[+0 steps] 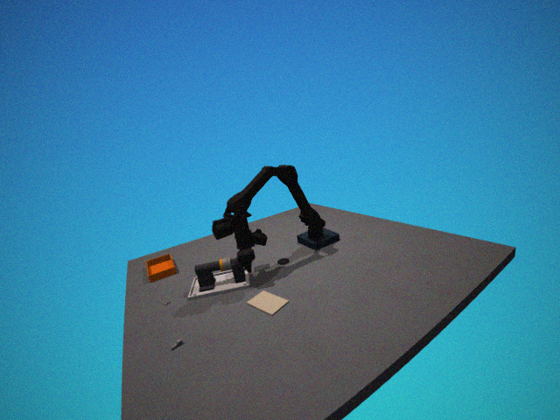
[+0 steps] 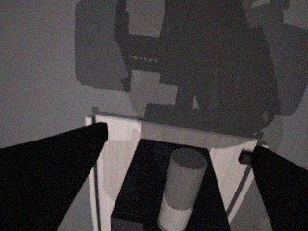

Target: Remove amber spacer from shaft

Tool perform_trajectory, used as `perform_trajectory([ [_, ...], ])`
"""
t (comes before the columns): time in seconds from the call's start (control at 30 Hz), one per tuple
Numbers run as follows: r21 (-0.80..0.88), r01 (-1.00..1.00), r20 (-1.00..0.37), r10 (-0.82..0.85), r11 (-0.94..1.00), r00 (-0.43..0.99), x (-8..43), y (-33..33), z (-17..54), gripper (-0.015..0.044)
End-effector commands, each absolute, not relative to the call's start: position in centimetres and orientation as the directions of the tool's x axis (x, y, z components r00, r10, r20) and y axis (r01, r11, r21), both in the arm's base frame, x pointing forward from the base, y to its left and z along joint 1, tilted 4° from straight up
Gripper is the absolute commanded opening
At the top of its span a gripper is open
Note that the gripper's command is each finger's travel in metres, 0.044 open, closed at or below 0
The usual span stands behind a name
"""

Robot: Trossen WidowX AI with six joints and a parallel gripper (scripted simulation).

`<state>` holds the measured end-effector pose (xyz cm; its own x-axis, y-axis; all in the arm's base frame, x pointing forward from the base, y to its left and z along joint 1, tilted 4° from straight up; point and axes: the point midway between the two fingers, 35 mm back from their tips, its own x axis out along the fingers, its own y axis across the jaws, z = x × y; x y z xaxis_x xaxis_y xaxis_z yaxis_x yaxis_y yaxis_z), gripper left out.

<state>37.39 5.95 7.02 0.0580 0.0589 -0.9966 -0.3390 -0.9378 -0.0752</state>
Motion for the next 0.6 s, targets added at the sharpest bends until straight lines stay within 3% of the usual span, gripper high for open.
perform_trajectory([
  [0.0,-0.075,-0.339,-0.997,0.059,-0.938,0.058,37.39,5.95,7.02,0.0387],
  [0.47,-0.075,-0.339,-0.997,0.059,-0.938,0.058,37.39,5.95,7.02,0.0020],
  [0.57,-0.075,-0.339,-0.997,0.059,-0.938,0.058,37.39,5.95,7.02,0.0000],
])
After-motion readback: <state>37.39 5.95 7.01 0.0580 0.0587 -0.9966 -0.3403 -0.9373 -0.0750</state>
